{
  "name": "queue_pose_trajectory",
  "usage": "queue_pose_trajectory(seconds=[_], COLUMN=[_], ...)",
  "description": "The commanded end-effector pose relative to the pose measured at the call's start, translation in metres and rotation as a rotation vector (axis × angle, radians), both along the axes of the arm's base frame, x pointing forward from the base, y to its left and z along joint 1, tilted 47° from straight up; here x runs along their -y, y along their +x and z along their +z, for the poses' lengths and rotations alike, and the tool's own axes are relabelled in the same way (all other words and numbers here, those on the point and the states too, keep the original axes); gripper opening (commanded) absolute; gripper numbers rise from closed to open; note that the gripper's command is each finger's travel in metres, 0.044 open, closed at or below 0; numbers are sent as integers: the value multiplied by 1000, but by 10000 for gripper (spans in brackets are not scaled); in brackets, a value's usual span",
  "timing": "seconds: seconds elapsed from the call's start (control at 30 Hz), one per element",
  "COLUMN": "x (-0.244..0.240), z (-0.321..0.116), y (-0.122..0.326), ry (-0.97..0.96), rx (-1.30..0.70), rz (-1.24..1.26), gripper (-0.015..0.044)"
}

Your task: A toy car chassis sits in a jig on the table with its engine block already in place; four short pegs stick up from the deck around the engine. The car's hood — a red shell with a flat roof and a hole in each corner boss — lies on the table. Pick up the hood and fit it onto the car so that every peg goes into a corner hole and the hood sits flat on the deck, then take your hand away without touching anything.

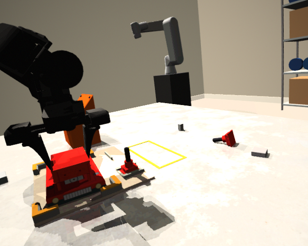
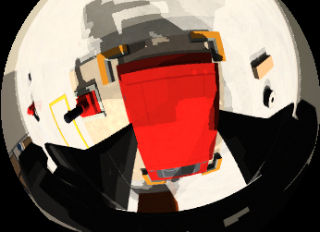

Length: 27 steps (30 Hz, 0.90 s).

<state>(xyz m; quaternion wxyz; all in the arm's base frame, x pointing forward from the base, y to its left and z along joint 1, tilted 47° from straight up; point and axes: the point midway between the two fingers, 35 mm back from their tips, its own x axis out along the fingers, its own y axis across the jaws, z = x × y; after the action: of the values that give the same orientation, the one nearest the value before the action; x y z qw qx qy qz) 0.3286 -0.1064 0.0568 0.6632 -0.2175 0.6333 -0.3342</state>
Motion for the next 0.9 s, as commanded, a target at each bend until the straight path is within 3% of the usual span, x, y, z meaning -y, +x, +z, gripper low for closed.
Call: queue_pose_trajectory(seconds=[0.0,0.87], x=[2,9], z=[-2,-9], y=[0,0], ry=[-5,-5], rx=[-6,-6], rz=[4,4], gripper=[0,0])
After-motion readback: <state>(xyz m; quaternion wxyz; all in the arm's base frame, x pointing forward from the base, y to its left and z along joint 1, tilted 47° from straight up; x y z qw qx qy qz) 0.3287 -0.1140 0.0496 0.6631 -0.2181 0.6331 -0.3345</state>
